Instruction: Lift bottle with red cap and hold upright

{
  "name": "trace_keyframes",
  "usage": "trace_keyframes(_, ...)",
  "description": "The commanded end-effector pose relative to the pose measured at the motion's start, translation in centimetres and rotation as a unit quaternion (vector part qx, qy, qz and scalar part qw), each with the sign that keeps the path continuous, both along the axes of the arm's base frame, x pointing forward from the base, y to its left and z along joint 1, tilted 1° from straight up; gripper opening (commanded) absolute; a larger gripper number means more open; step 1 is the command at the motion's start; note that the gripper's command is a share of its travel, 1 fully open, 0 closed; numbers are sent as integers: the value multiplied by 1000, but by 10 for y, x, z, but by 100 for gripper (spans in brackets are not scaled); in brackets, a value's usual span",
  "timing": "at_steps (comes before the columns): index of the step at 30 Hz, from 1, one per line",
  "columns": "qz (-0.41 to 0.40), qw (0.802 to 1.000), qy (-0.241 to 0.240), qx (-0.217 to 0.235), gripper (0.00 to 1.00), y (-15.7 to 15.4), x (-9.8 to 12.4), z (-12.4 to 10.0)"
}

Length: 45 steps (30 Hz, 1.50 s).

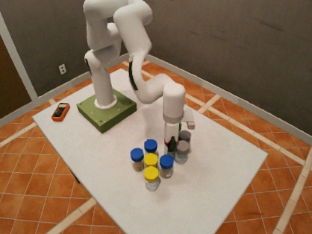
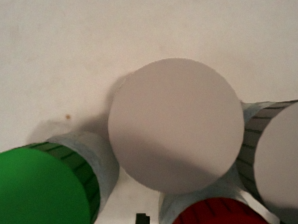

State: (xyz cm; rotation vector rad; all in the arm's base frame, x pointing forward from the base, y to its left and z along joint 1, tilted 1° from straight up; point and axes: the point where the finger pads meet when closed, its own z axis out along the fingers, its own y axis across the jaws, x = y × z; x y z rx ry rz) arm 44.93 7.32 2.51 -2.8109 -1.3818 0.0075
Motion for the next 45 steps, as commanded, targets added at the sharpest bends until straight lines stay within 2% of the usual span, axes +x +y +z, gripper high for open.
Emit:
trace_keyframes(1,0,1000,-1,0,79,0,1,2)
trace_keyframes(20,0,1000,0,0,79,0,0,10)
trace_keyframes(21,0,1000,-1,0,0,0,1,10)
trace_keyframes(45,0,1000,-1,0,0,0,1,10)
